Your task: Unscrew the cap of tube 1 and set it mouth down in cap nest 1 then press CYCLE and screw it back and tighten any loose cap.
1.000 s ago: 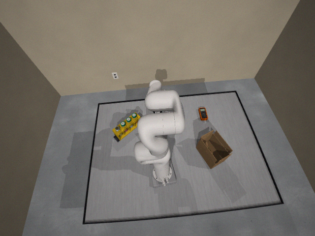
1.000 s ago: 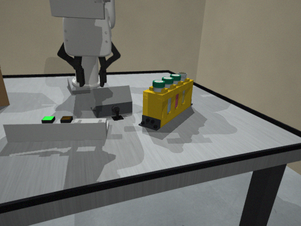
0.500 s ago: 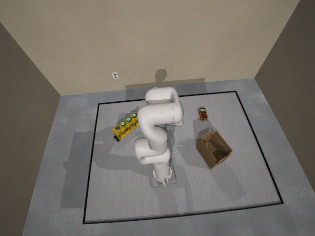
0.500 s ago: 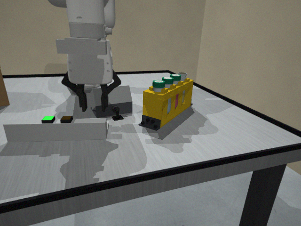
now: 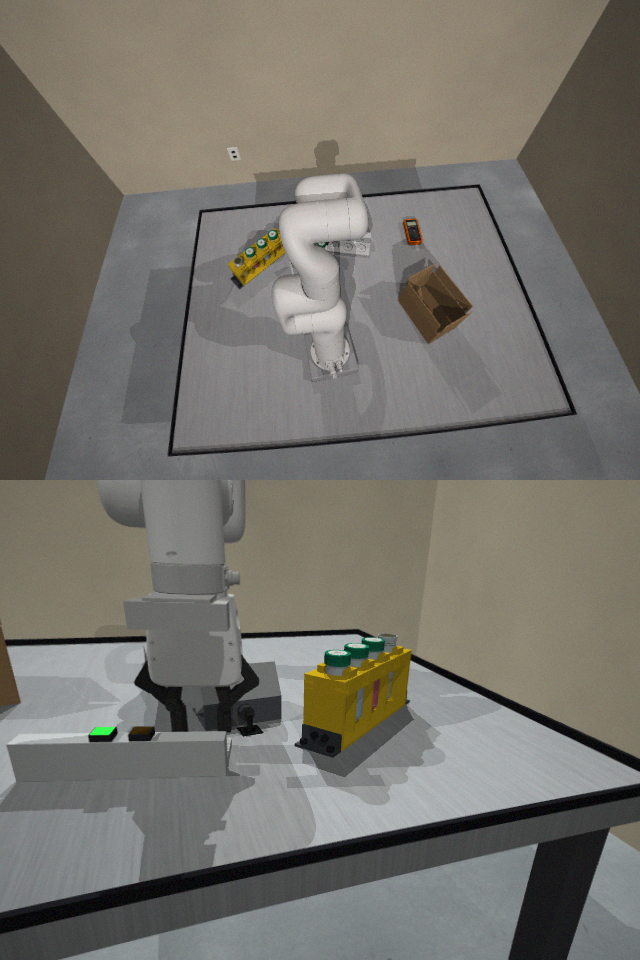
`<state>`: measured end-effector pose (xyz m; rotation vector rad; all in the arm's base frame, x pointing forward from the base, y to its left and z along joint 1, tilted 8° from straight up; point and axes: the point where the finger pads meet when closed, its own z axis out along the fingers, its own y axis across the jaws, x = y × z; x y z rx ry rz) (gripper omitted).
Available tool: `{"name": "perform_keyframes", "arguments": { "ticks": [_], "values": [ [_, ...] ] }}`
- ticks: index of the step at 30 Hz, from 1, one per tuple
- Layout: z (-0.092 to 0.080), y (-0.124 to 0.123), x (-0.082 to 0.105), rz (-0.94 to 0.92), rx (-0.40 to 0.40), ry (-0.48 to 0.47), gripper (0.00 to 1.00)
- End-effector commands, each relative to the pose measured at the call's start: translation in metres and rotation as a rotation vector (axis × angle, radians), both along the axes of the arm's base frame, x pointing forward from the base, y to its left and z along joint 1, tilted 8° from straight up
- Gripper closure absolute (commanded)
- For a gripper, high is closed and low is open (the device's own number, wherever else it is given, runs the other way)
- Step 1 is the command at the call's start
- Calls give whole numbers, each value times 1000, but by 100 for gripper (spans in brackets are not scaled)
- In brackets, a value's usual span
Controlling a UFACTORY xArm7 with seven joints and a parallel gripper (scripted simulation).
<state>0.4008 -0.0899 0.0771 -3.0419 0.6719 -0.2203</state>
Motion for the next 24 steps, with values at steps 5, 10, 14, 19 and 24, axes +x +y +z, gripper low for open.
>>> {"name": "perform_keyframes", "arguments": {
  "ticks": [5,10,14,19,24],
  "values": [
    [-2,0,1,0,-1,-3,54],
    [-4,0,1,0,-1,-3,54],
    [-6,0,1,0,-1,-3,54],
    [-9,0,1,0,-1,-3,54],
    [-9,0,1,0,-1,-3,54]
  ]
}}
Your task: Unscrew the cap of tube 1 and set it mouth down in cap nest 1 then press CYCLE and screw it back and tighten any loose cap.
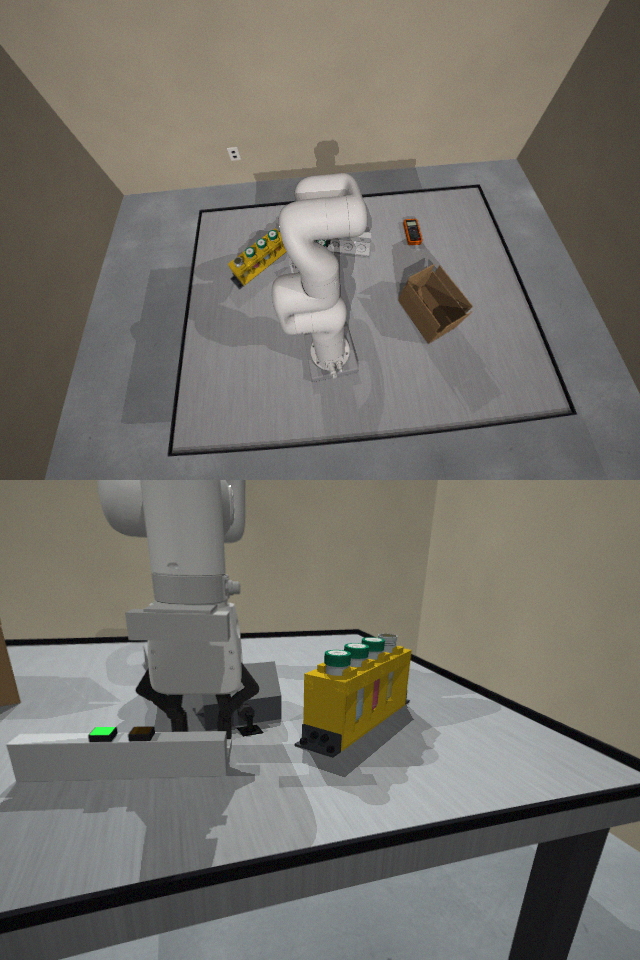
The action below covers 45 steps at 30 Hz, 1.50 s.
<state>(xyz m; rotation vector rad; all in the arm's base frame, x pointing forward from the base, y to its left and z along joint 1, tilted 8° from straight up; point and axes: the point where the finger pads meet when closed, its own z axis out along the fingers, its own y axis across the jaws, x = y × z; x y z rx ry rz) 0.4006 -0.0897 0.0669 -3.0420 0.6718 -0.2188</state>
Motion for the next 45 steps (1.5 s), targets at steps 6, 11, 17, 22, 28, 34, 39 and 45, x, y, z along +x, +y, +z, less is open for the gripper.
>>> {"name": "perform_keyframes", "arguments": {
  "ticks": [6,11,17,22,28,34,39,45],
  "values": [
    [1,0,1,0,-1,-4,100],
    [1,0,1,0,-1,-4,100],
    [6,0,1,0,-1,-4,100],
    [31,0,-3,0,-1,-4,100],
    [60,0,-7,0,-1,-4,100],
    [80,1,-10,0,-1,-4,100],
    [105,1,-14,0,-1,-4,100],
    [135,1,-18,0,-1,-4,100]
  ]
}}
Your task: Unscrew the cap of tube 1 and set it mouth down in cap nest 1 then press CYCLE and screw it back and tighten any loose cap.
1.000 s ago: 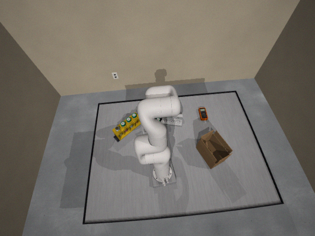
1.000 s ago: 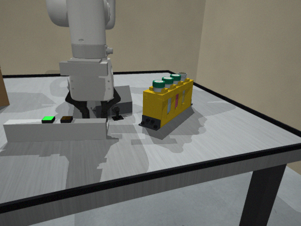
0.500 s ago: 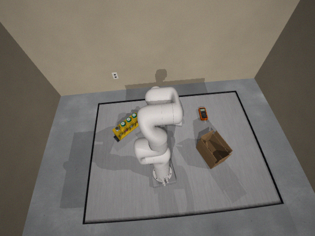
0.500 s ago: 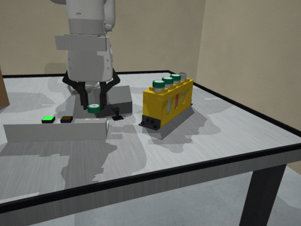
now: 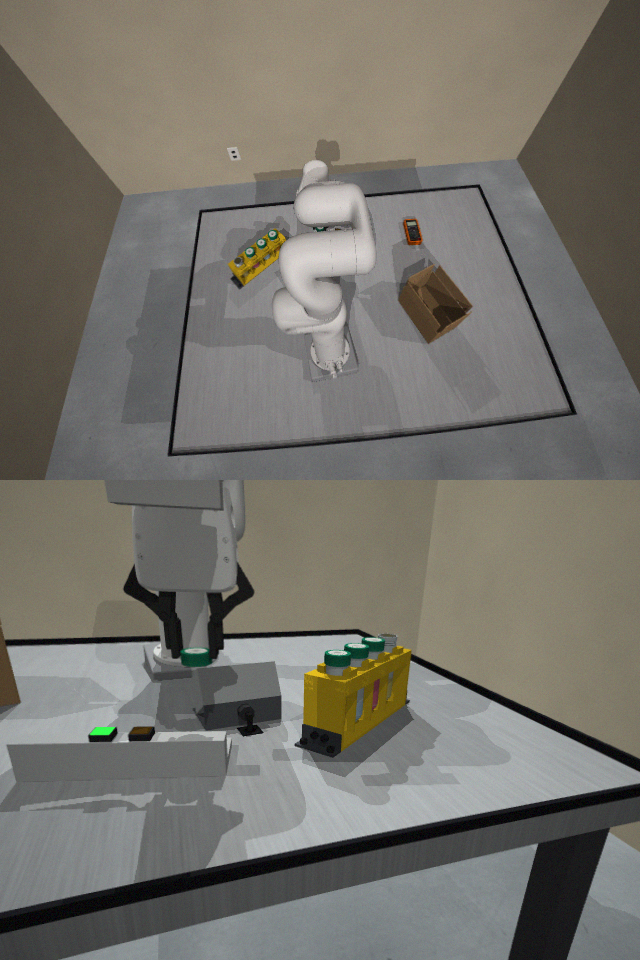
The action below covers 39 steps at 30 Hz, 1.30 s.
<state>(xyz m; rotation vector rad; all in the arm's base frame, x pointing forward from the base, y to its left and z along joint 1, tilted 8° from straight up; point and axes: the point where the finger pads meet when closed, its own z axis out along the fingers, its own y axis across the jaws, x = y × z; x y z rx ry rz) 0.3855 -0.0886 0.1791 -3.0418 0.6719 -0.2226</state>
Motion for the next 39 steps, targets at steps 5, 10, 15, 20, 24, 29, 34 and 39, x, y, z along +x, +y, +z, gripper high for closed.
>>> {"name": "perform_keyframes", "arguments": {
  "ticks": [5,10,15,20,24,29,34,39],
  "values": [
    [27,0,-3,0,0,-2,100],
    [26,33,-7,-178,26,-4,100],
    [25,64,-11,-178,26,-4,100],
    [24,91,-15,-178,26,-4,100],
    [24,116,-18,-178,26,-4,100],
    [23,150,-22,-178,27,-4,100],
    [22,184,-26,-178,27,-4,100],
    [21,206,-29,-178,27,-4,100]
  ]
}}
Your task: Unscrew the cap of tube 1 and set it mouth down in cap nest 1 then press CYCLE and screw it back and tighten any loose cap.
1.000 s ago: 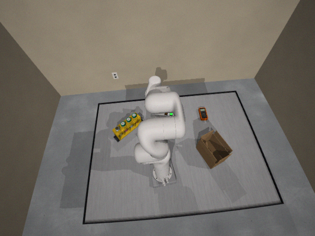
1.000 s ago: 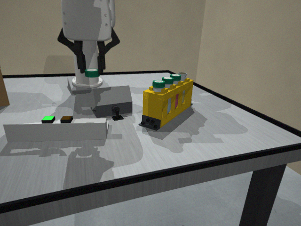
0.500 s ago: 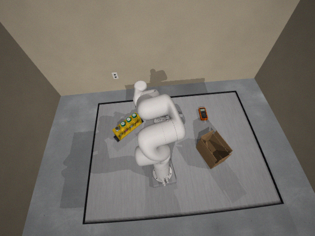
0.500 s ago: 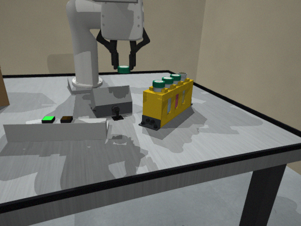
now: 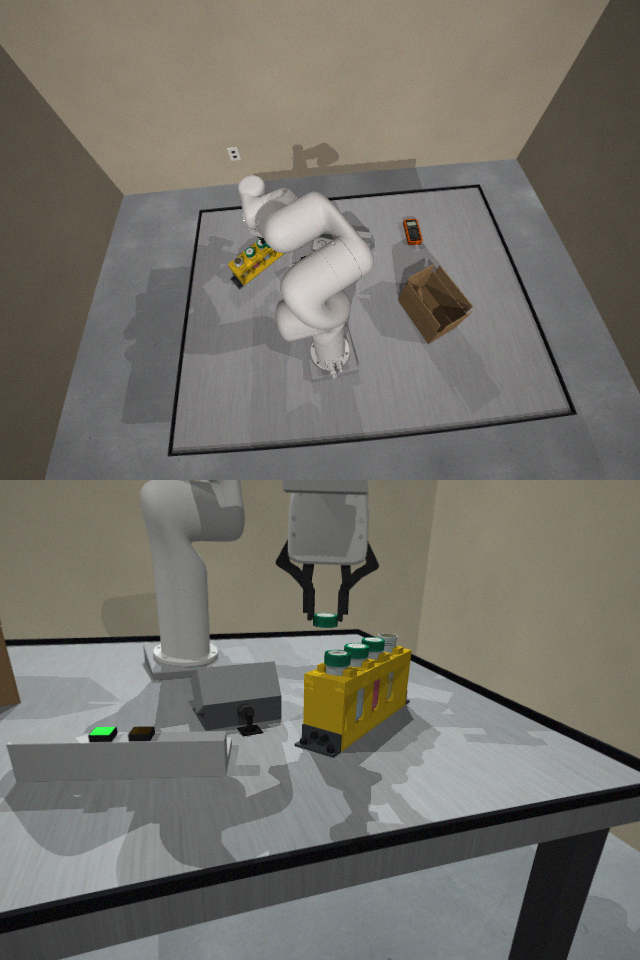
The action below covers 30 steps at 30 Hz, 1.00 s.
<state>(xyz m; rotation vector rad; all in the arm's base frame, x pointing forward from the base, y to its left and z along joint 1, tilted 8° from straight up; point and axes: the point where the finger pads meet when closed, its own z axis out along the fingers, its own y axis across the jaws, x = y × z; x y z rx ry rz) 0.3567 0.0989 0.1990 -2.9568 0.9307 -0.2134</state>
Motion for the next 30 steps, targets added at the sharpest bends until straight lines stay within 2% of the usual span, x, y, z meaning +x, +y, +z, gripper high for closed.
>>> {"name": "perform_keyframes", "arguments": {
  "ticks": [1,14,16,17,26,30],
  "values": [
    [1,27,-1,-5,-2,-3,100],
    [-2,117,-12,-5,-2,-3,100],
    [-2,117,-12,-5,-2,-3,100],
    [-2,126,-13,-5,-2,-3,100],
    [-2,126,-13,-5,-2,-3,100],
    [-14,126,-11,-5,-2,-3,100]
  ]
}}
